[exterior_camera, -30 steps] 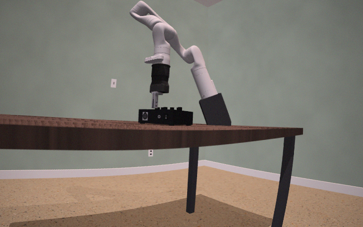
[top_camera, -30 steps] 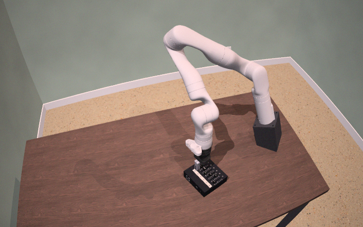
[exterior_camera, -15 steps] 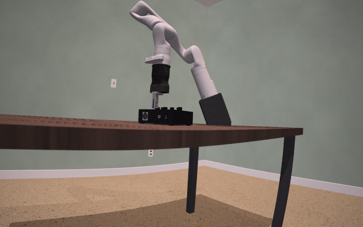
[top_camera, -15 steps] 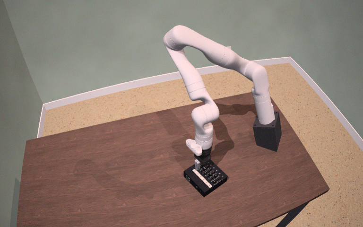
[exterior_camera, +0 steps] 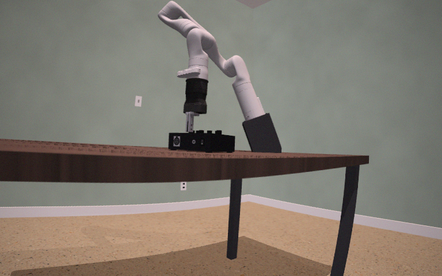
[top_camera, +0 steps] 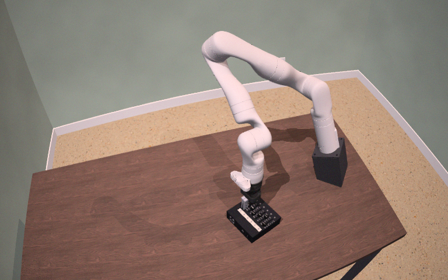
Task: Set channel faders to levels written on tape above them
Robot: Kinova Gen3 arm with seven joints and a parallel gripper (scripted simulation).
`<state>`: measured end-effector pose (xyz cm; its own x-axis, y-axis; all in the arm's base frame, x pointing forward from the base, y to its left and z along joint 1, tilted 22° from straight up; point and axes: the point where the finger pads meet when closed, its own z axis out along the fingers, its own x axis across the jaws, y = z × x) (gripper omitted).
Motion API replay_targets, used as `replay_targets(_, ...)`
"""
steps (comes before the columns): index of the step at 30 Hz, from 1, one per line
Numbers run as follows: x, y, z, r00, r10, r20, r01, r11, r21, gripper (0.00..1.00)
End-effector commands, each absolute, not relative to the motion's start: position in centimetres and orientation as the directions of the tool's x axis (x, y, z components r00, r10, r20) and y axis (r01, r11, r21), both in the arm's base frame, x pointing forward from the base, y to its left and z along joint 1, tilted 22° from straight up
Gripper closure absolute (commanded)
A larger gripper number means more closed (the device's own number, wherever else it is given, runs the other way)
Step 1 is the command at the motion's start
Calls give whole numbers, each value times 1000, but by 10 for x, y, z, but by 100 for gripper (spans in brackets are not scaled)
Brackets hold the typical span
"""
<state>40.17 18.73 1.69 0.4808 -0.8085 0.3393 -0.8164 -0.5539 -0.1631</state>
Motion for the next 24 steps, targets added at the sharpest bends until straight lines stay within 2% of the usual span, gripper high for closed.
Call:
replay_targets(1, 399, 186, 16, 476, -813, 334, -819, -548, -167, 100)
replay_targets(24, 389, 179, 14, 476, -813, 334, -819, -548, -167, 100)
